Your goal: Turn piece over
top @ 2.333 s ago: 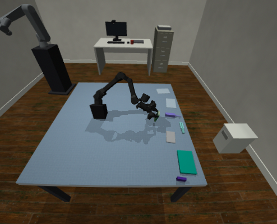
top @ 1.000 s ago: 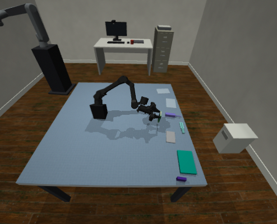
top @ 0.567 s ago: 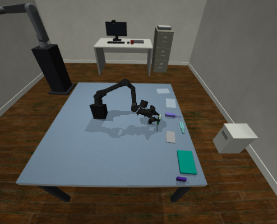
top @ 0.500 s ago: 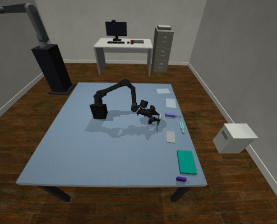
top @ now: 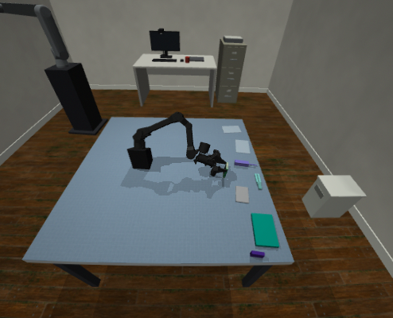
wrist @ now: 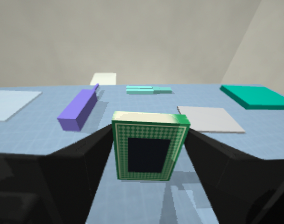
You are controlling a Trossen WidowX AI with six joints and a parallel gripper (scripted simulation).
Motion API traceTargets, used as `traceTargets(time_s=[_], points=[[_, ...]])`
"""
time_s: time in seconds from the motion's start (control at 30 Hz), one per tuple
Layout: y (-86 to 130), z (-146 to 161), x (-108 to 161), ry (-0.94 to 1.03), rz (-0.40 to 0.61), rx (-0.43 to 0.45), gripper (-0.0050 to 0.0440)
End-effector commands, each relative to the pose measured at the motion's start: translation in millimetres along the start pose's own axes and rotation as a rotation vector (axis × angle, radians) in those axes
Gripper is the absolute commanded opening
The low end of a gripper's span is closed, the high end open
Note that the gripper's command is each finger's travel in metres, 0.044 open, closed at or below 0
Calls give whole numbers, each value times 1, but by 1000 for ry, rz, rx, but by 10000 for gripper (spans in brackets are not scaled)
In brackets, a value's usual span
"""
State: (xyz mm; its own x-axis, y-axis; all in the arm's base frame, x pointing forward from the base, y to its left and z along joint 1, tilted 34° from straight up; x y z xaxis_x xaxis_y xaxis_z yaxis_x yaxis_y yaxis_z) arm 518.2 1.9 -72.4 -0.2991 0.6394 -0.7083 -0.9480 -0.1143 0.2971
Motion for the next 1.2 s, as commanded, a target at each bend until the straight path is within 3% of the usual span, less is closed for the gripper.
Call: traceTargets(time_s=[0.0, 1.17], points=[[-1, -2, -4, -4, -15, 3, 0], [-1, -2, -4, -4, -14, 3, 0]])
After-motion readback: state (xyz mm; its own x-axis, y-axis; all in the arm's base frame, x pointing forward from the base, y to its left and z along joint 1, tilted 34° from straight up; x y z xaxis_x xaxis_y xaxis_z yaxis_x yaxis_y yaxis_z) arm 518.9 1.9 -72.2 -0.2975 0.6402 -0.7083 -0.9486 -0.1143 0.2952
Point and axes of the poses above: the point midway between the two fingers, 35 mm back from their tips, its own y axis back along the fingers, its own z axis across the jaws, x = y × z, the point moved 4 cm from there along y, back along the fingers, and after that the axes turned 7 degrees about -y, right-handed, at the moved point
